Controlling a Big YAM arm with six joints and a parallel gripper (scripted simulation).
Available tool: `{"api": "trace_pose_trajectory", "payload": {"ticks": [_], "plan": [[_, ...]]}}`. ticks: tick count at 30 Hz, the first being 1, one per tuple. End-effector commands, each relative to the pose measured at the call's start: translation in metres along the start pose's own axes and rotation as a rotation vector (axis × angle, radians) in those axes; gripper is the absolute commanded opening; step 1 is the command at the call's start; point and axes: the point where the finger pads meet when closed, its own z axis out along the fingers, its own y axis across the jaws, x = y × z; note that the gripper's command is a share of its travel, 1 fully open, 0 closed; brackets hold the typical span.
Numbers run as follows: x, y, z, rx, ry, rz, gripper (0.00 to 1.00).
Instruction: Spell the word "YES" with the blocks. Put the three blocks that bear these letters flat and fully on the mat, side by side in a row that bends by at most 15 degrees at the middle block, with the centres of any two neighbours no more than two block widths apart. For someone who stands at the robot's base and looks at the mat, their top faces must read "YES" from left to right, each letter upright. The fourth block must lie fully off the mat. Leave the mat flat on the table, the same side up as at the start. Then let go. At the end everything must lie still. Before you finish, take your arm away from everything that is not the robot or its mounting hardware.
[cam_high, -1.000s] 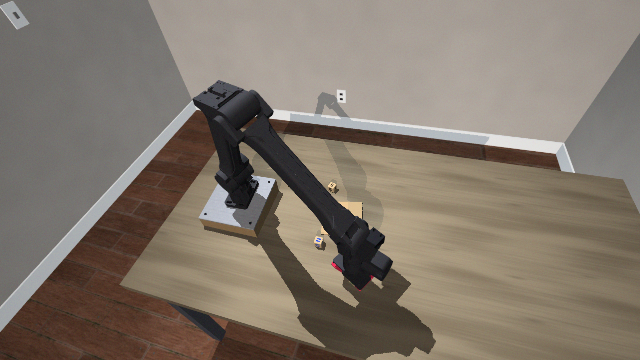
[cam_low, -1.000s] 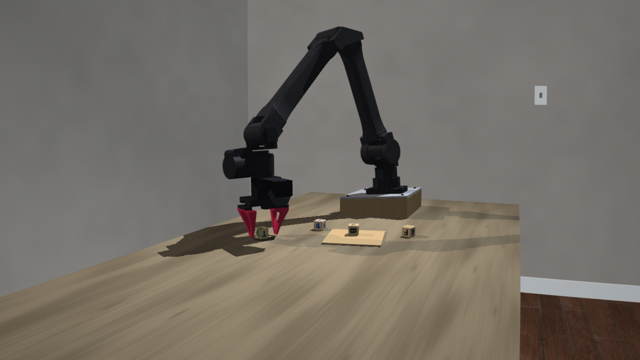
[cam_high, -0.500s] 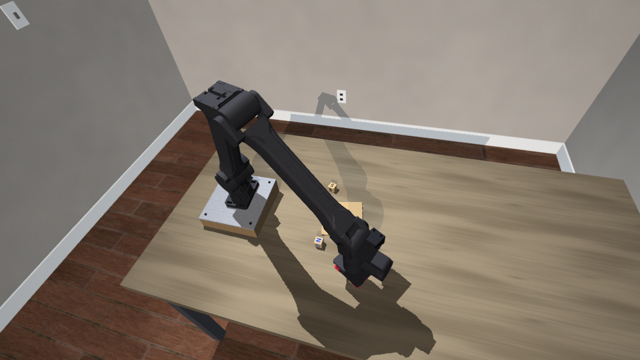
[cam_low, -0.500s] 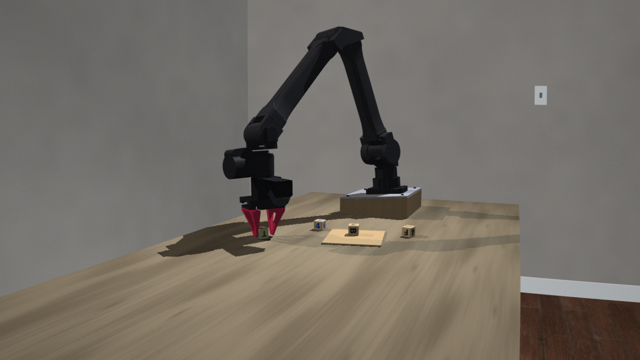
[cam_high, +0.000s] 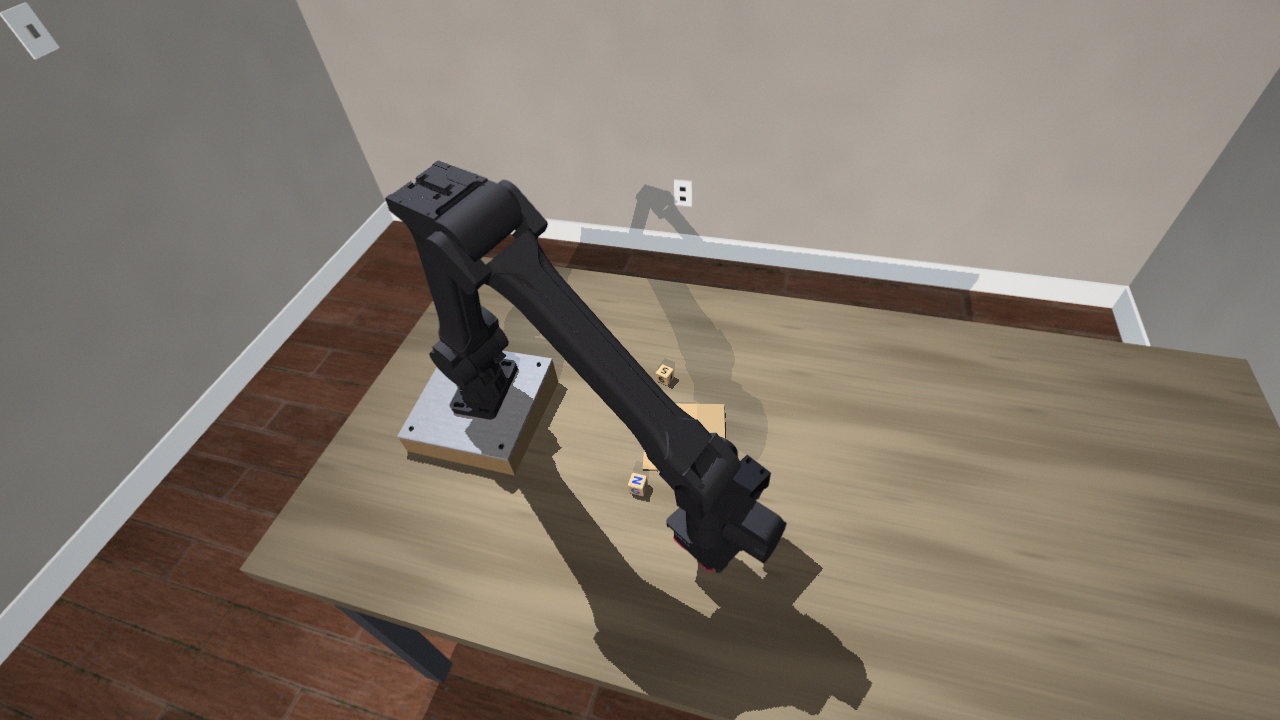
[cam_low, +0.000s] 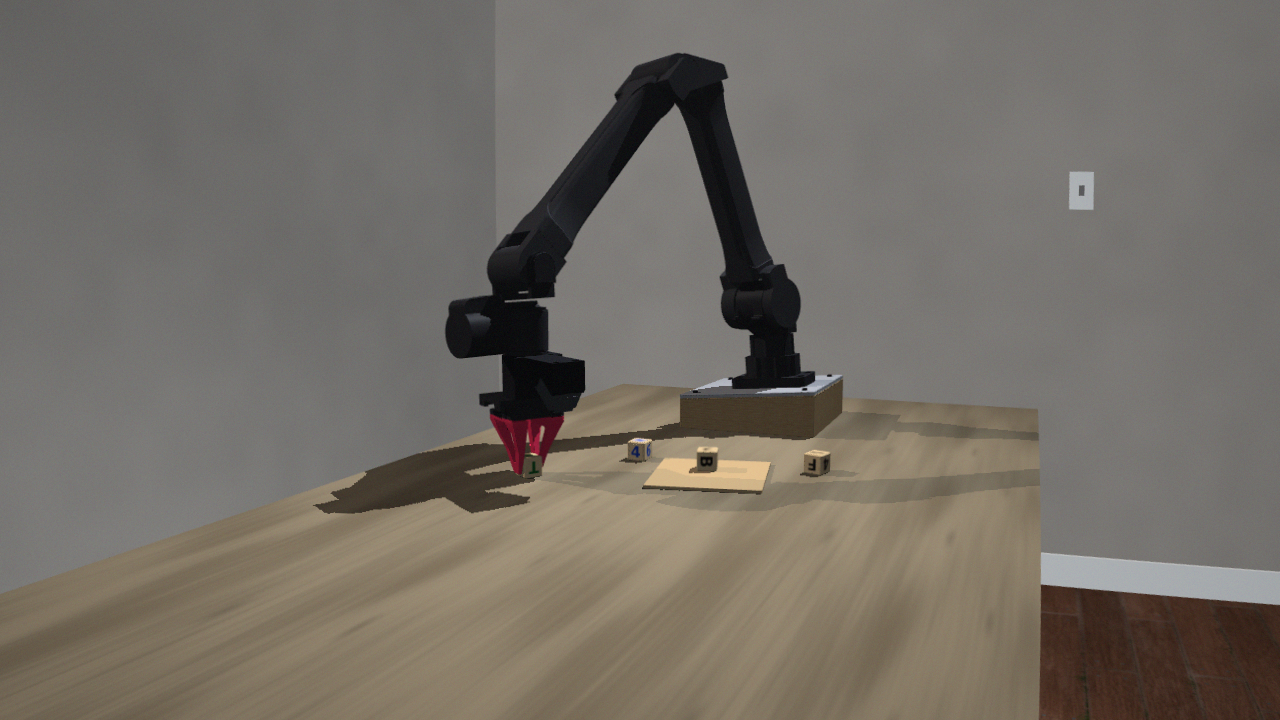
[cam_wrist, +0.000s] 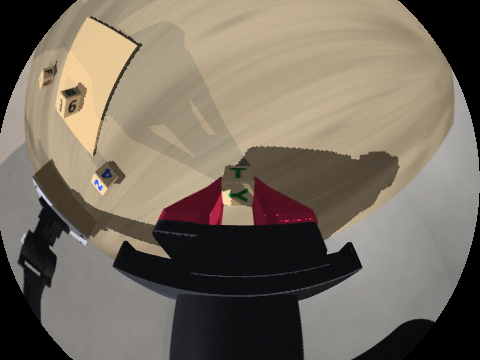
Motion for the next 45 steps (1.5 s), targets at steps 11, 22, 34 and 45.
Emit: {"api": "trace_pose_trajectory", "payload": {"ticks": [11, 22, 34, 45], "plan": [[0.0023, -0.0011, 0.0029, 0.005, -0.006, -0.003, 0.26], [0.0023, -0.0011, 0.0029, 0.005, -0.006, -0.003, 0.26], [0.0023, -0.0011, 0.0029, 0.005, -0.006, -0.003, 0.52], [0.0023, -0.0011, 0.0029, 0.005, -0.006, -0.003, 0.7]]}}
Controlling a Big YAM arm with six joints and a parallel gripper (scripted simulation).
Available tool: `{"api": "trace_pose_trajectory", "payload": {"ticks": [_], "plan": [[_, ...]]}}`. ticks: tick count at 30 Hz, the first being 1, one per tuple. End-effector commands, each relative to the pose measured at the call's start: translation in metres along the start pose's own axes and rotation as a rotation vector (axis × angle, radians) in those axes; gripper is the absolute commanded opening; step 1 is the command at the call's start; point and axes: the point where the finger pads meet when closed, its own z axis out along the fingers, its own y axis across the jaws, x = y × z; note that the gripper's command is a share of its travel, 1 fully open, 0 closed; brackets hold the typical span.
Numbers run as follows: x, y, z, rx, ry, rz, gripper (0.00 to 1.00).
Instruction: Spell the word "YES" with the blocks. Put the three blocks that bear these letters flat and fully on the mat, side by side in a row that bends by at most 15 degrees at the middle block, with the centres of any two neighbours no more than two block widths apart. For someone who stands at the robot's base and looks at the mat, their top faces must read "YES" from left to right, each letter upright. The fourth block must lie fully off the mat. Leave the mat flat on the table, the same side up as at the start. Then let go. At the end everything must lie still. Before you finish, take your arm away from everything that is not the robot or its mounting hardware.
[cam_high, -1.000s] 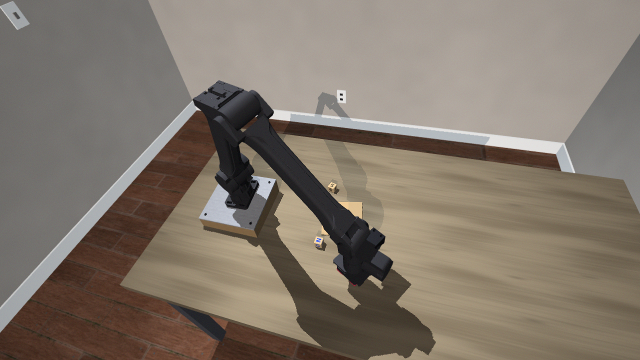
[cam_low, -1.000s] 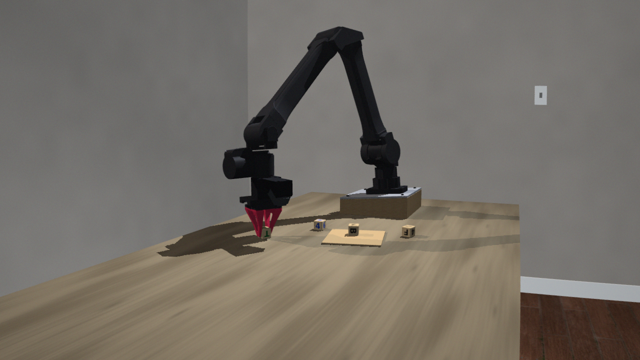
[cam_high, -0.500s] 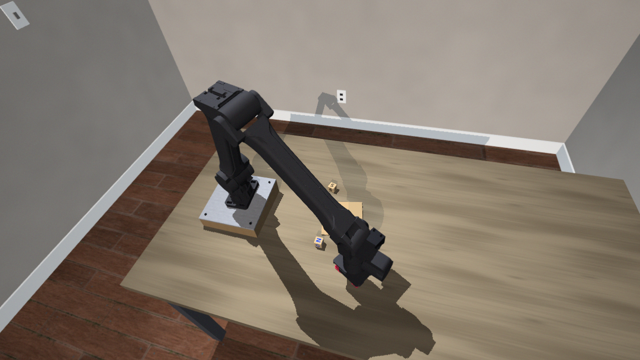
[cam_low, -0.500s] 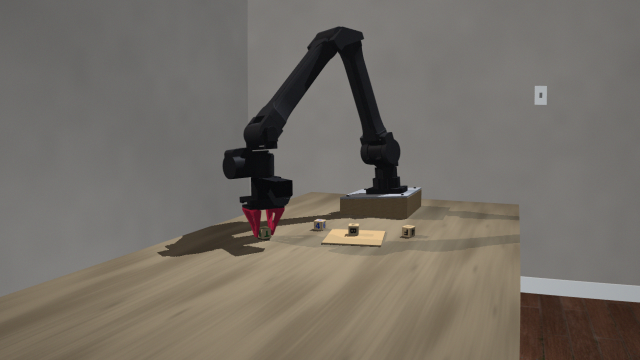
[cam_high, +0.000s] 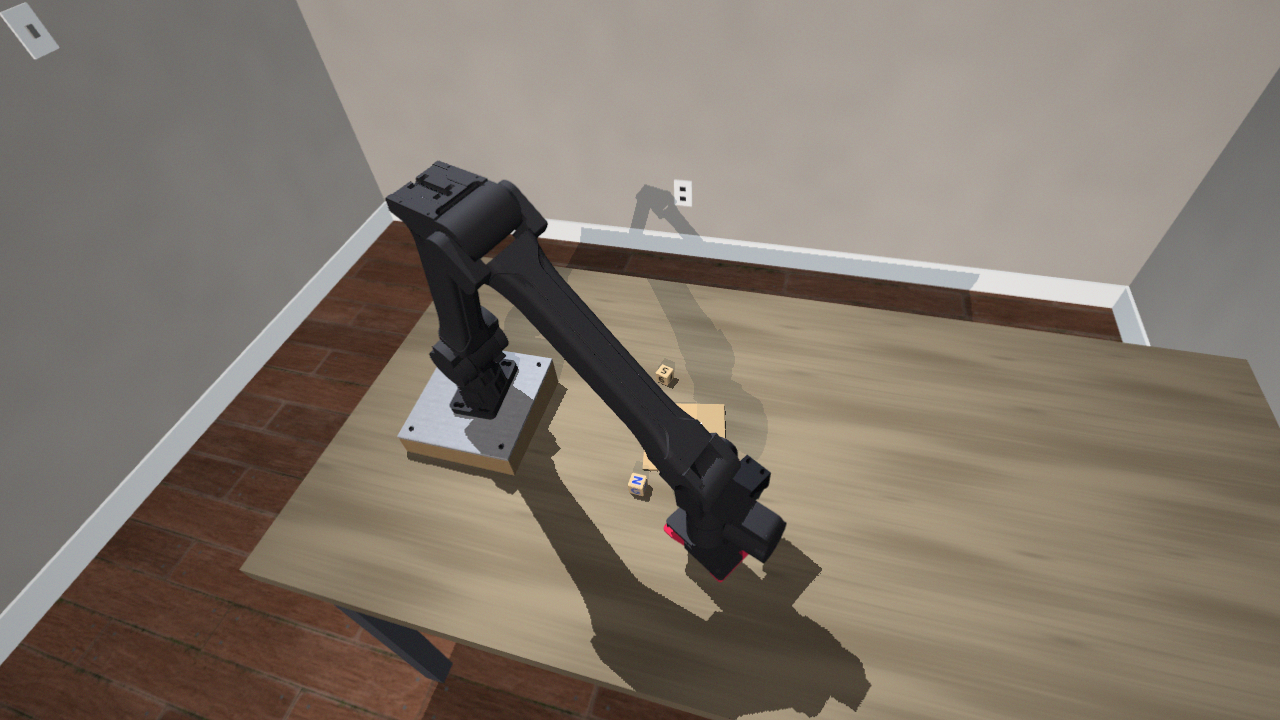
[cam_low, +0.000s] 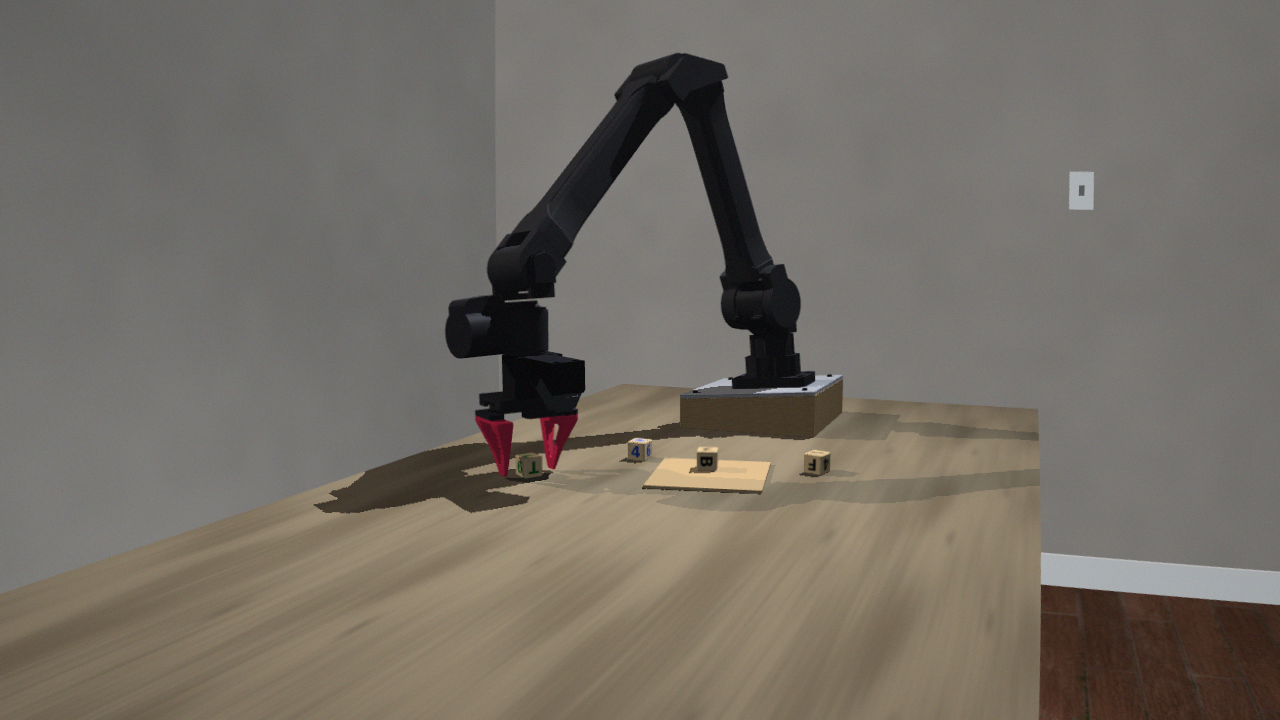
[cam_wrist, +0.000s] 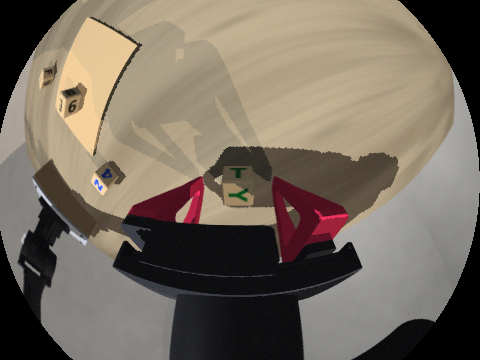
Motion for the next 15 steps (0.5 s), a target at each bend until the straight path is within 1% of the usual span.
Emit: {"api": "trace_pose_trajectory", "payload": {"ticks": [1, 4, 6, 8, 9, 11, 13, 14, 15], "plan": [[0.002, -0.001, 0.003, 0.005, -0.006, -0.003, 0.7], [0.002, -0.001, 0.003, 0.005, -0.006, -0.003, 0.7], [0.002, -0.001, -0.002, 0.007, -0.006, -0.003, 0.7], [0.003, -0.002, -0.017, 0.019, -0.008, -0.002, 0.7], [0.002, -0.002, -0.018, 0.019, -0.008, -0.002, 0.7], [-0.001, -0.012, -0.03, 0.04, -0.012, -0.001, 0.7], [-0.005, -0.025, -0.046, 0.068, -0.016, 0.001, 0.7], [-0.007, -0.024, -0.051, 0.068, -0.017, 0.001, 0.7], [-0.007, -0.024, -0.051, 0.068, -0.017, 0.001, 0.7]]}}
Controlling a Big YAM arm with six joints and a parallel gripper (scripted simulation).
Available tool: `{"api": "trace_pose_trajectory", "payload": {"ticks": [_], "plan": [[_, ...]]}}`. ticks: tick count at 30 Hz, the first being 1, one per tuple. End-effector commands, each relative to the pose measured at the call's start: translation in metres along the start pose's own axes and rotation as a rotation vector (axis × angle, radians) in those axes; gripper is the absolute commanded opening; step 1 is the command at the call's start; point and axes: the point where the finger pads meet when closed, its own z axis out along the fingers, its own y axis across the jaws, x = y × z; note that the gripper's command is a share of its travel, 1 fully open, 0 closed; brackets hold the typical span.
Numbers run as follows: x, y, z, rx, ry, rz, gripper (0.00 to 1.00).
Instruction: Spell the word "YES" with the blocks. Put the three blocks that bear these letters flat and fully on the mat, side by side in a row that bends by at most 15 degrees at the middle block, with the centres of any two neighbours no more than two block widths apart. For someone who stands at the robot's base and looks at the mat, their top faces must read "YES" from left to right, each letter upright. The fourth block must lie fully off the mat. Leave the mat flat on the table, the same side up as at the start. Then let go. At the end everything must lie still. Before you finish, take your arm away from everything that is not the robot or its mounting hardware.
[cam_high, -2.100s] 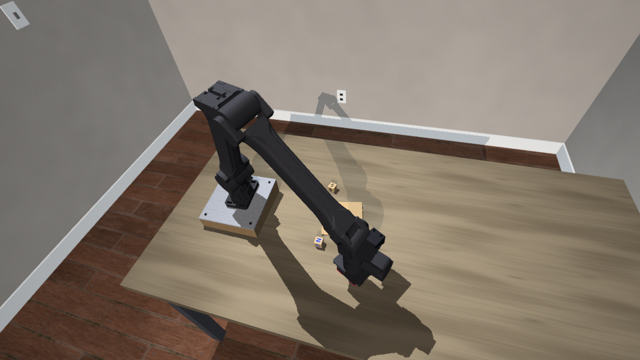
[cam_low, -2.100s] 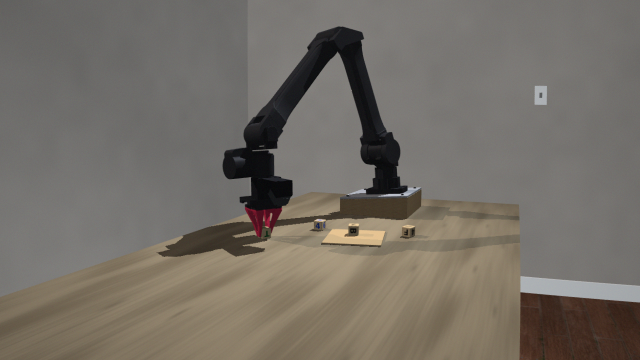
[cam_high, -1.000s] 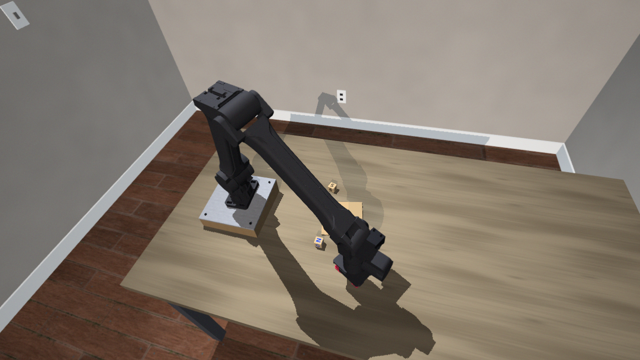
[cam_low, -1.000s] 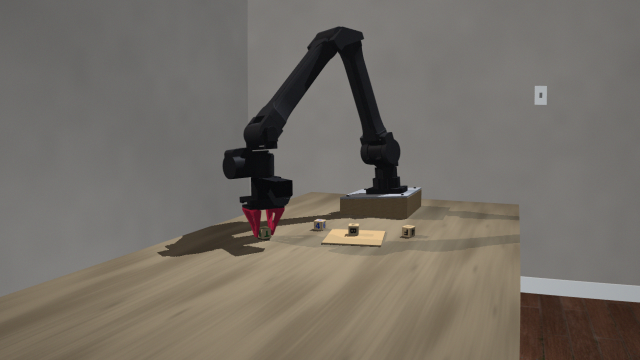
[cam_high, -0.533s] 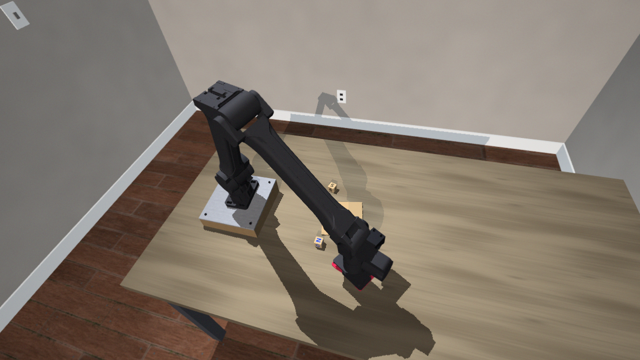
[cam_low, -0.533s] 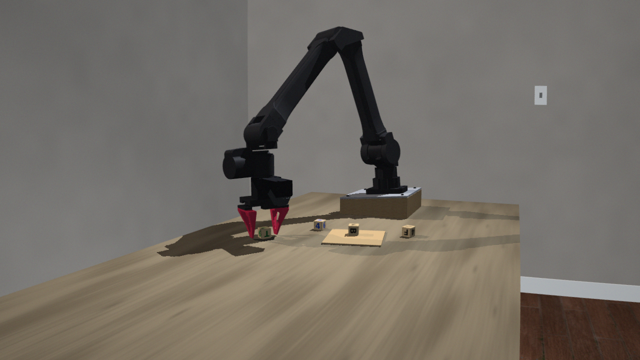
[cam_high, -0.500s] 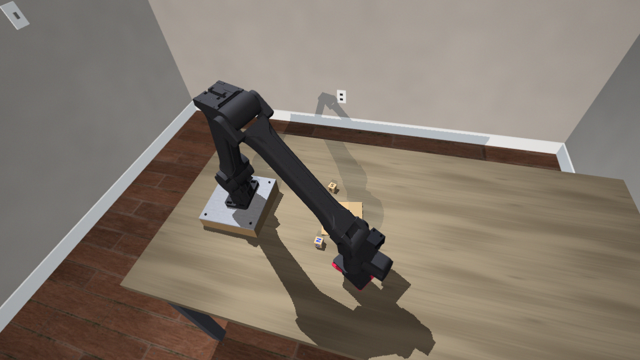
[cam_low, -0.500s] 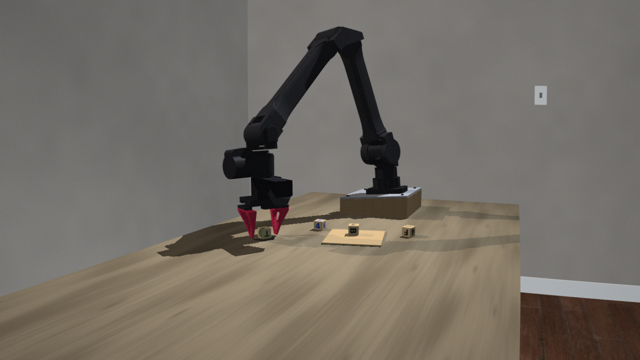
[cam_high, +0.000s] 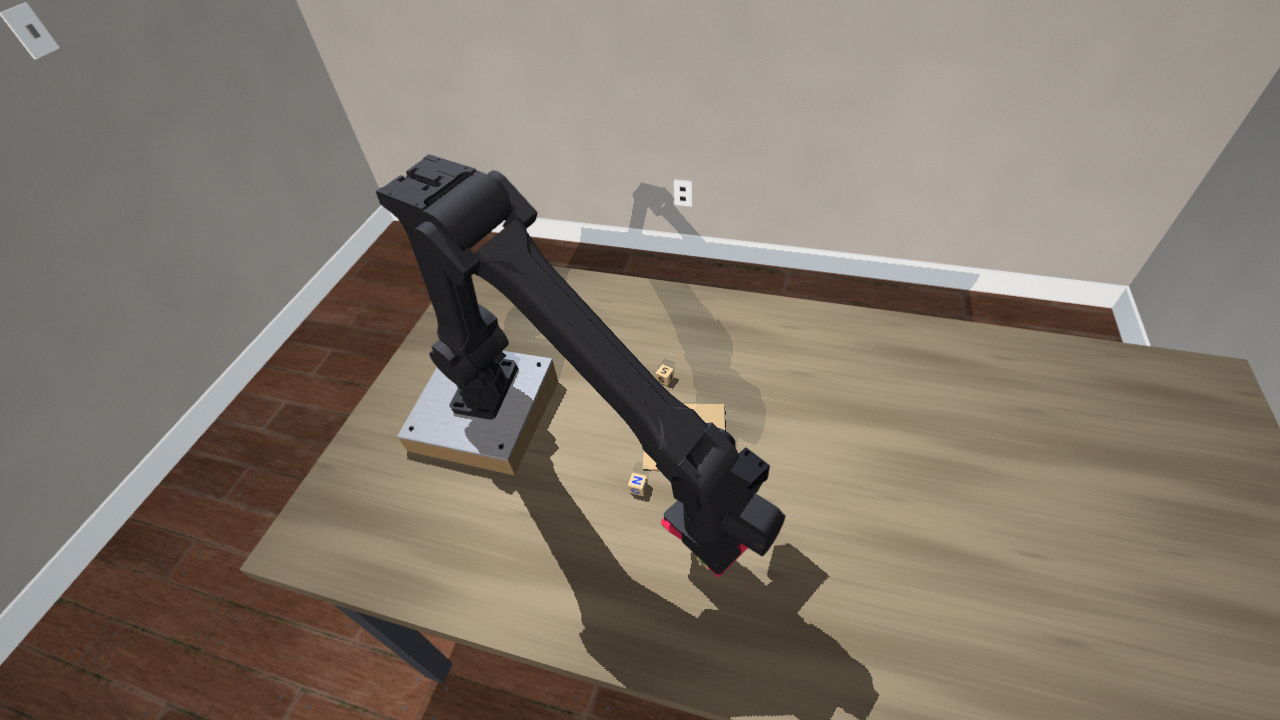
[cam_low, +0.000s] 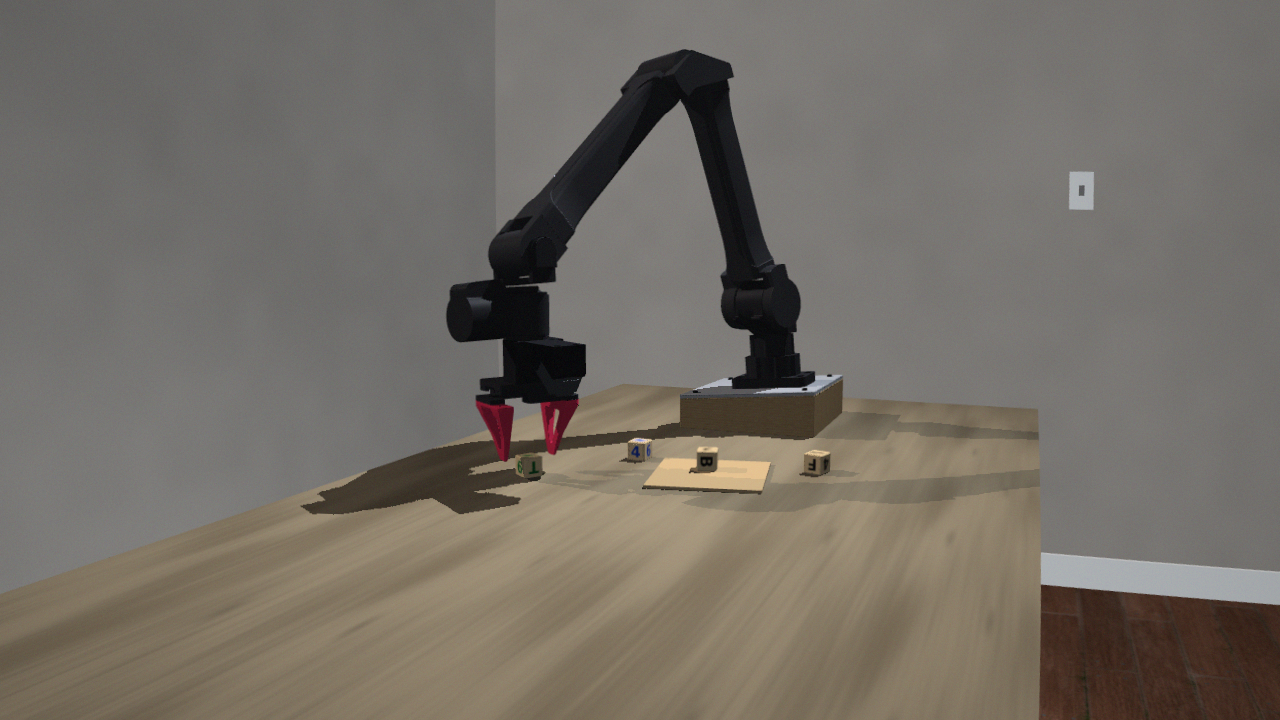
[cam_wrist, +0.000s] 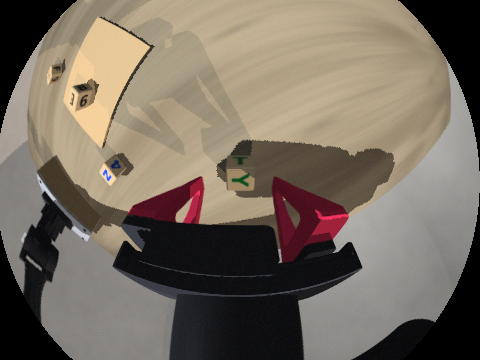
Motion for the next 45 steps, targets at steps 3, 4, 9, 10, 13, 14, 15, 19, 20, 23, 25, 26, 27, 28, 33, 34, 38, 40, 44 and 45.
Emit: {"api": "trace_pose_trajectory", "payload": {"ticks": [3, 4, 9, 10, 13, 14, 15, 19, 20, 23, 25, 26, 27, 28, 33, 34, 38, 40, 44, 45], "plan": [[-0.009, -0.026, -0.042, 0.063, -0.016, 0.005, 0.7], [-0.009, -0.026, -0.049, 0.066, -0.017, 0.005, 0.7], [-0.007, -0.026, -0.079, 0.068, -0.017, 0.009, 0.7], [-0.006, -0.025, -0.084, 0.068, -0.017, 0.009, 0.7], [-0.008, -0.023, -0.084, 0.045, -0.013, 0.005, 0.7], [-0.009, -0.021, -0.08, 0.03, -0.01, 0.003, 0.7], [-0.008, -0.021, -0.082, 0.03, -0.01, 0.004, 0.7], [-0.002, 0.001, -0.071, -0.012, -0.002, 0.006, 0.7], [-0.002, 0.0, -0.074, -0.007, -0.003, 0.005, 0.7], [-0.002, 0.0, -0.076, -0.005, -0.004, 0.005, 0.7], [-0.003, -0.001, -0.076, -0.002, -0.004, 0.005, 0.7], [-0.003, -0.001, -0.076, -0.002, -0.004, 0.005, 0.7], [-0.003, -0.001, -0.076, -0.002, -0.004, 0.005, 0.7], [-0.003, -0.001, -0.076, -0.002, -0.004, 0.005, 0.7], [-0.003, -0.001, -0.074, -0.003, -0.004, 0.05, 0.7], [-0.003, -0.001, -0.074, -0.003, -0.004, 0.05, 0.7], [-0.003, -0.001, -0.071, -0.006, -0.003, 0.158, 0.7], [-0.002, -0.002, -0.068, -0.009, -0.002, 0.271, 0.7], [-0.002, -0.005, -0.066, 0.0, -0.001, 0.523, 0.7], [-0.001, -0.006, -0.065, 0.003, -0.003, 0.57, 0.7]]}}
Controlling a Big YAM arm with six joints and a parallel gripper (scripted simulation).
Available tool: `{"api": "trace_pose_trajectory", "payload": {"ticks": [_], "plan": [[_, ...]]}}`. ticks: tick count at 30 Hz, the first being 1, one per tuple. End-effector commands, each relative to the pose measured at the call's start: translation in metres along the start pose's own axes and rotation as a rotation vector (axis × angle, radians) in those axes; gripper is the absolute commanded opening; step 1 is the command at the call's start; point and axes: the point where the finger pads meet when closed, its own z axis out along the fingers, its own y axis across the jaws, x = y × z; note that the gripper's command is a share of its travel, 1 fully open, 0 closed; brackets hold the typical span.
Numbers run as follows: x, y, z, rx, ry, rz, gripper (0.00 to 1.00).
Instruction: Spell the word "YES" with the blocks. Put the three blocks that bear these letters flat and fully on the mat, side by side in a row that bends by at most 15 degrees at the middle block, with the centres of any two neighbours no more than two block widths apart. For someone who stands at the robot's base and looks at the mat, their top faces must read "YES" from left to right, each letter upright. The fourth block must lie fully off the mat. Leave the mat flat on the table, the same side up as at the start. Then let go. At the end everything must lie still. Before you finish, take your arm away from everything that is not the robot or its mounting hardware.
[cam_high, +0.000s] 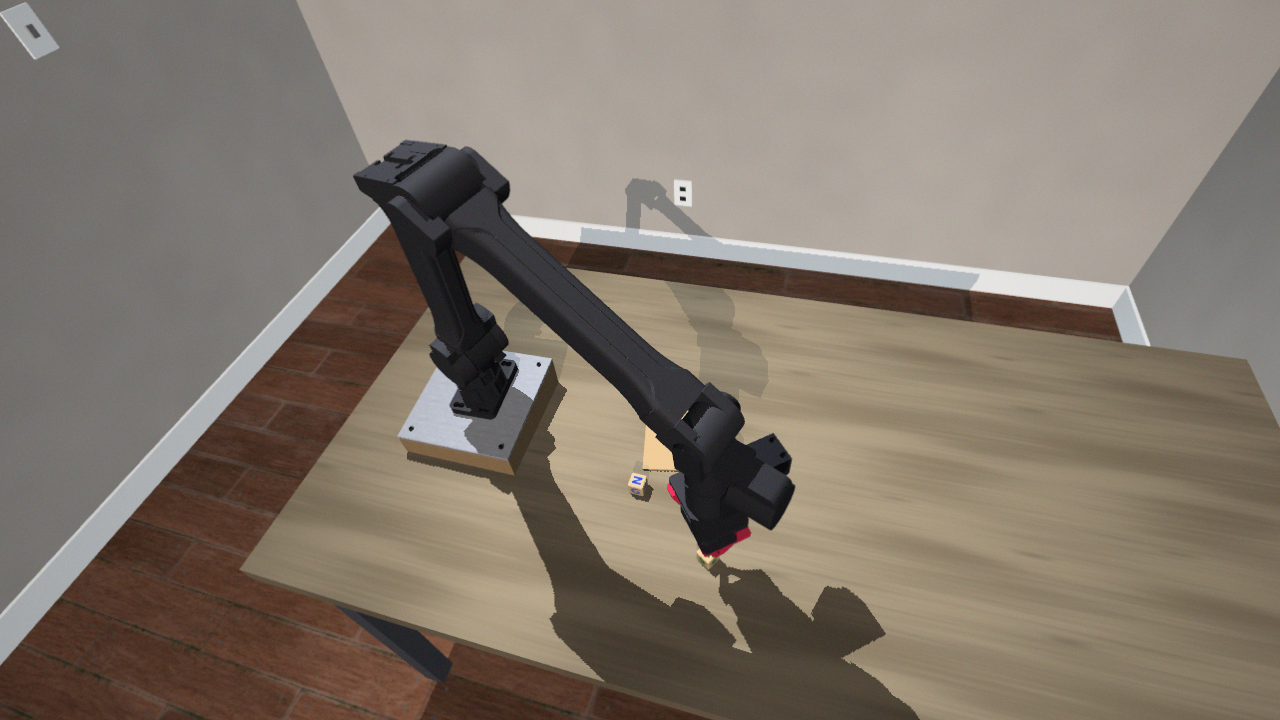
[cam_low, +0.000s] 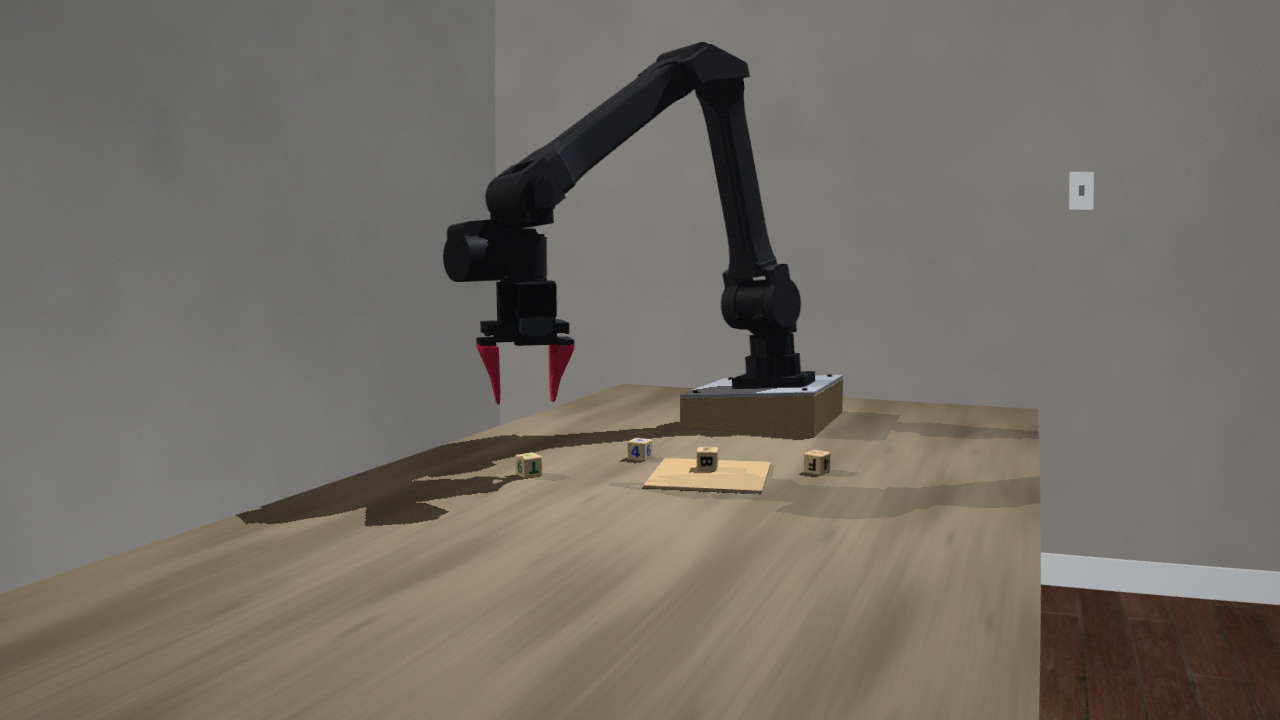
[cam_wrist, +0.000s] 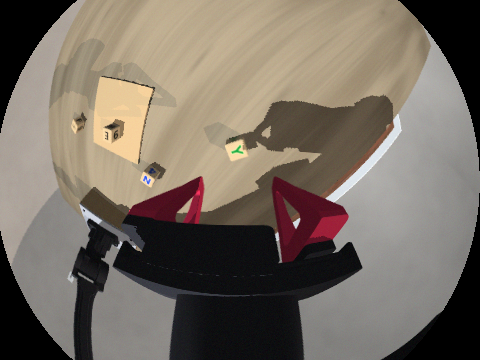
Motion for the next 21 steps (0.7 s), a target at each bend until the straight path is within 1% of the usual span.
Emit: {"api": "trace_pose_trajectory", "payload": {"ticks": [1, 5, 7, 8, 11, 19, 21], "plan": [[-0.0006, -0.0029, 0.0054, 0.007, -0.002, 0.279, 0.7], [0.001, -0.0027, 0.0066, 0.007, -0.002, 0.464, 0.7], [0.001, -0.0027, 0.0066, 0.007, -0.002, 0.464, 0.7], [0.0019, -0.0015, 0.0069, 0.005, 0.0, 0.579, 0.7], [0.0, -0.0063, 0.0051, 0.009, -0.006, 0.714, 0.7], [-0.0019, -0.0086, 0.0048, 0.008, -0.009, 1.08, 0.7], [-0.002, -0.0093, 0.0015, 0.012, -0.015, 1.171, 0.7]]}}
